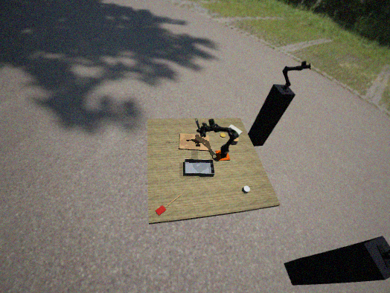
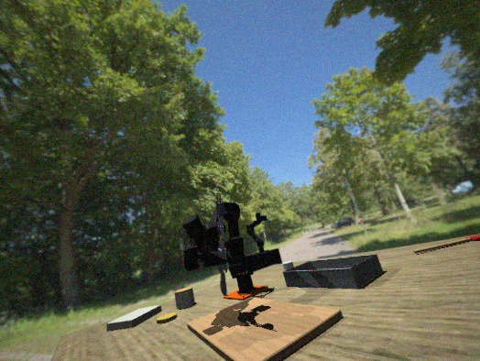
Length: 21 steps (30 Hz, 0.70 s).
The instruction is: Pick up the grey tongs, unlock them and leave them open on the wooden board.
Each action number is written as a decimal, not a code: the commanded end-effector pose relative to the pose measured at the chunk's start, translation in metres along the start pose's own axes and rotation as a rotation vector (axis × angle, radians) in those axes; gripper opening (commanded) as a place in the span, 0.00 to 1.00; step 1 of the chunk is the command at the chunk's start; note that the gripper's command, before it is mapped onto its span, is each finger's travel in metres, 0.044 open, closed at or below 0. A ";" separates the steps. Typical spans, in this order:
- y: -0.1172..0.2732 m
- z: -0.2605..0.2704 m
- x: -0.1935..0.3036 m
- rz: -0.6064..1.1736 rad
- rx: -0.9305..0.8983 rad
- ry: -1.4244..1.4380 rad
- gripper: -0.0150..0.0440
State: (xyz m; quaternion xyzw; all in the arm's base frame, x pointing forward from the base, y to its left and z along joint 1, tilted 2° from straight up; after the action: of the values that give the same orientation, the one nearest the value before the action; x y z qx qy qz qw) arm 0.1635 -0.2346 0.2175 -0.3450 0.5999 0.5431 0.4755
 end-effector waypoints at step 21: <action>-0.019 -0.011 -0.024 0.134 0.024 -0.058 0.00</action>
State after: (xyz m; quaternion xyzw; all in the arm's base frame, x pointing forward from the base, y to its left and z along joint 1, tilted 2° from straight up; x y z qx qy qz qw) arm 0.1793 -0.2455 0.2278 -0.2943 0.6079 0.5712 0.4665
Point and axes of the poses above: the point midway between the two fingers, 35 mm back from their tips, its own y axis back along the fingers, its own z axis across the jaws, x = y × z, the point moved 10 cm from there along y, back along the fingers, and after that the axes turned 5 degrees about -y, right-handed, at the moved point
